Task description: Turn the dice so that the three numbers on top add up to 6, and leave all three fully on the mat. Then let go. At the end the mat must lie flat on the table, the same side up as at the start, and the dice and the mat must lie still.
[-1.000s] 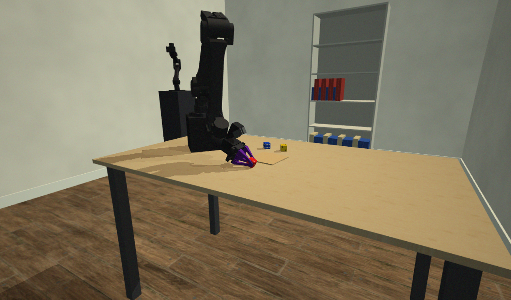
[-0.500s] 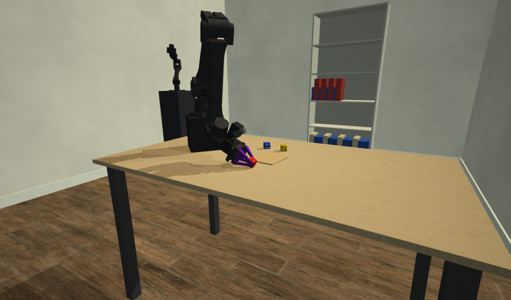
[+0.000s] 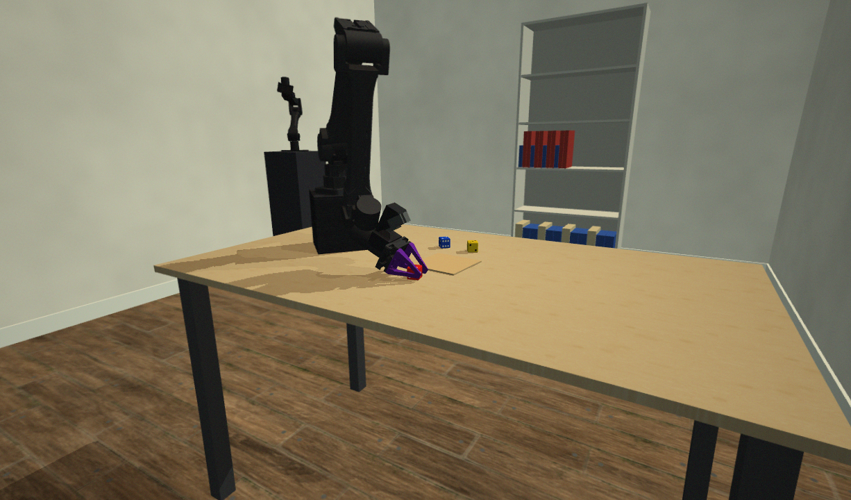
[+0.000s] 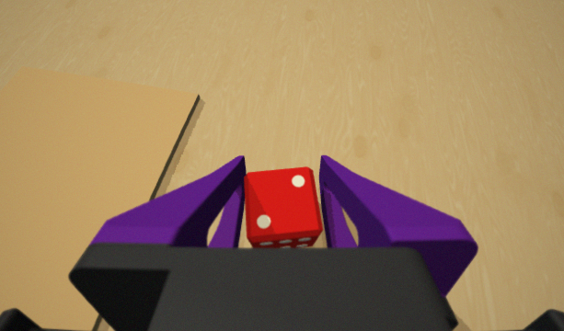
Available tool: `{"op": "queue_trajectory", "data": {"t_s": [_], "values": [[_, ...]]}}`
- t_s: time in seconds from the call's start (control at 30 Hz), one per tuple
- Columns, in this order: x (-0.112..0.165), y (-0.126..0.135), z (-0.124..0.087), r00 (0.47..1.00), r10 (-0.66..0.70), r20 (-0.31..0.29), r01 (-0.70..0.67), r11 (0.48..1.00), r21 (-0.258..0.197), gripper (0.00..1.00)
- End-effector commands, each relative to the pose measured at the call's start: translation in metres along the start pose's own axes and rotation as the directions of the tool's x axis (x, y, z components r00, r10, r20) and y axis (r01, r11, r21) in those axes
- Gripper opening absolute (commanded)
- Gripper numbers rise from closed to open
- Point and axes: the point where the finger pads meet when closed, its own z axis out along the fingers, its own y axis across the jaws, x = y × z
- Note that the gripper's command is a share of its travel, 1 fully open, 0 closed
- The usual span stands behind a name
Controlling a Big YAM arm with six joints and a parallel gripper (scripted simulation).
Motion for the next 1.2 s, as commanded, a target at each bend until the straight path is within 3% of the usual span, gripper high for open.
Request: {"op": "queue_trajectory", "data": {"t_s": [0.0,0.07,1.17], "values": [[-0.0098,-0.0012,0.0011,0.999,-0.018,0.026,0.018,1.000,0.004,0.41],[-0.0098,-0.0012,0.0011,0.999,-0.018,0.026,0.018,1.000,0.004,0.45],[-0.0098,-0.0012,0.0011,0.999,-0.018,0.026,0.018,1.000,0.004,0.45]]}}
